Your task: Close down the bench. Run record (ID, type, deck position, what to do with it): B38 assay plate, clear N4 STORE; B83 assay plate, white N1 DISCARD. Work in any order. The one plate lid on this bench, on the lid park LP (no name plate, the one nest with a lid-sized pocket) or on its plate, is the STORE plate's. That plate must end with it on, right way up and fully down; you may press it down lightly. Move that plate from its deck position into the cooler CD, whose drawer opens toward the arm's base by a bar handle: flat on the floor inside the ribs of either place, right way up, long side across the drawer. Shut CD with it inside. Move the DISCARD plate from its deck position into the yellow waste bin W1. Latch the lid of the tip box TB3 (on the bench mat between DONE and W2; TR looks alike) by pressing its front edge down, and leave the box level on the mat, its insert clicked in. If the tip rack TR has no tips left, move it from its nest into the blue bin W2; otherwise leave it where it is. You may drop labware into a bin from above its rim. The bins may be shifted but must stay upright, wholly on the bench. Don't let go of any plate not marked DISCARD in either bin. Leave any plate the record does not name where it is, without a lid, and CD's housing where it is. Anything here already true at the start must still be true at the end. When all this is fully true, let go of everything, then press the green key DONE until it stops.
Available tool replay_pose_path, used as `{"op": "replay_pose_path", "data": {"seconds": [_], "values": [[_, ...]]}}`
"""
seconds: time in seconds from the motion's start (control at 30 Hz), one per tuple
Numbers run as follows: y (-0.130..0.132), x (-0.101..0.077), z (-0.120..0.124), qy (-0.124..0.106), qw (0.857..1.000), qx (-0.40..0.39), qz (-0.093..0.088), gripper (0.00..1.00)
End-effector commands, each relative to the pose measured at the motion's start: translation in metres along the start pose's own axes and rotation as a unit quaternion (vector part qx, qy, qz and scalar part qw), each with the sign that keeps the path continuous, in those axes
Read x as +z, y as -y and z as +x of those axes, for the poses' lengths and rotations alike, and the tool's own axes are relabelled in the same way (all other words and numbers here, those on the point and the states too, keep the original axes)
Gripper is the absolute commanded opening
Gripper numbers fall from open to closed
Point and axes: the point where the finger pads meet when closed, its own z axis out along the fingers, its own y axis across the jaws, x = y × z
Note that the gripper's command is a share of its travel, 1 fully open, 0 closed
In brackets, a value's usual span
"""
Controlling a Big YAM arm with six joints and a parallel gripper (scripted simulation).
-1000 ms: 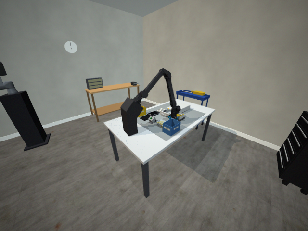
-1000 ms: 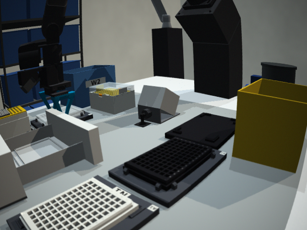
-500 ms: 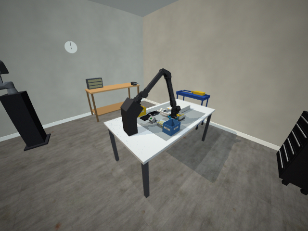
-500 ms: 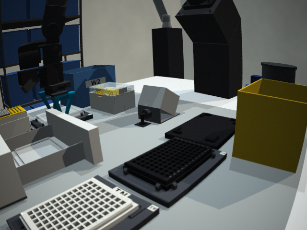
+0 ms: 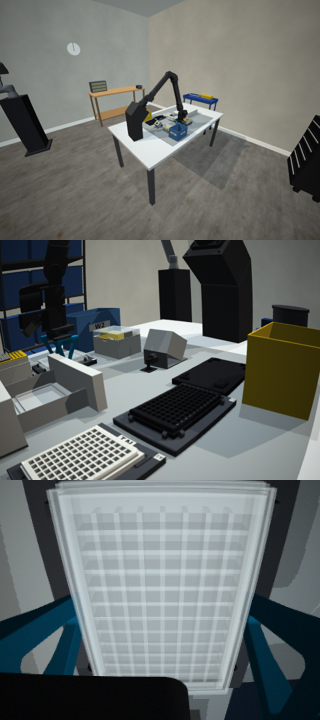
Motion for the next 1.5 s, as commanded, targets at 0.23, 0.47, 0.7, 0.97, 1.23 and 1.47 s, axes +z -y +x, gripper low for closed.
{"op": "replay_pose_path", "data": {"seconds": [0.23, 0.47, 0.7, 0.97, 1.23, 1.47], "values": [[0.006, -0.015, -0.003, 0.004, 1.0, 0.004, 0.006, 0.0], [0.008, -0.018, -0.005, 0.006, 1.0, 0.003, 0.007, 0.0], [0.007, -0.02, -0.004, 0.006, 1.0, 0.002, 0.006, 0.0], [0.008, -0.024, -0.005, 0.007, 1.0, 0.0, 0.007, 0.0], [0.008, -0.035, -0.007, 0.009, 1.0, -0.002, 0.007, 0.0], [0.002, -0.039, -0.014, 0.014, 1.0, -0.006, 0.004, 0.0]]}}
